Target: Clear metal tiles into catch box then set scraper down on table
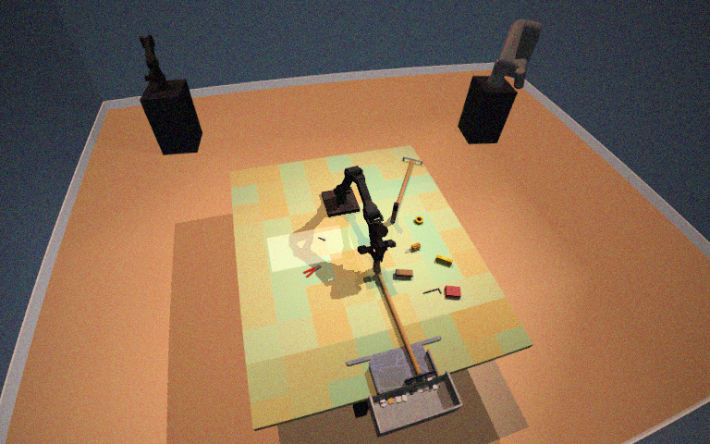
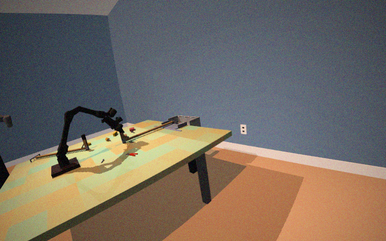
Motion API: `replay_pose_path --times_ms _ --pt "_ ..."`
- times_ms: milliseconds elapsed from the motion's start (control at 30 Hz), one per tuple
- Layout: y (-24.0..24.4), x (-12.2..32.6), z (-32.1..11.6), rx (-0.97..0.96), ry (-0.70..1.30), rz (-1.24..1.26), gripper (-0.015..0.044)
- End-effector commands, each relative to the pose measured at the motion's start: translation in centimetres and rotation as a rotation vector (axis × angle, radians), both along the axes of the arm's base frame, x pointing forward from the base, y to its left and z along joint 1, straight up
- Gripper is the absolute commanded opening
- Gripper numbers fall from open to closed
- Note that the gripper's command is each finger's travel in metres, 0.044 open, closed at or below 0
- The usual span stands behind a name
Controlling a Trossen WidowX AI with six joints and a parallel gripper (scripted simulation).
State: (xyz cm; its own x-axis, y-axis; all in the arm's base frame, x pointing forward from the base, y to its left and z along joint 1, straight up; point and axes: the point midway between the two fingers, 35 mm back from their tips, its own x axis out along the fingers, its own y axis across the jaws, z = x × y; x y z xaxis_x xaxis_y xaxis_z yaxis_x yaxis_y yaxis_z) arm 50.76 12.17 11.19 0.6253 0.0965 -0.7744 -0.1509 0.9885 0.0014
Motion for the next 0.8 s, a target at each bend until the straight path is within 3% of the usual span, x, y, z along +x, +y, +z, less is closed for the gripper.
replay_pose_path --times_ms 0,767 --pt "0.1 0.8 0.6 0.006 -0.017 0.005 0.0000" --pt "0.0 1.3 0.0 0.001 -0.004 0.001 0.0000"
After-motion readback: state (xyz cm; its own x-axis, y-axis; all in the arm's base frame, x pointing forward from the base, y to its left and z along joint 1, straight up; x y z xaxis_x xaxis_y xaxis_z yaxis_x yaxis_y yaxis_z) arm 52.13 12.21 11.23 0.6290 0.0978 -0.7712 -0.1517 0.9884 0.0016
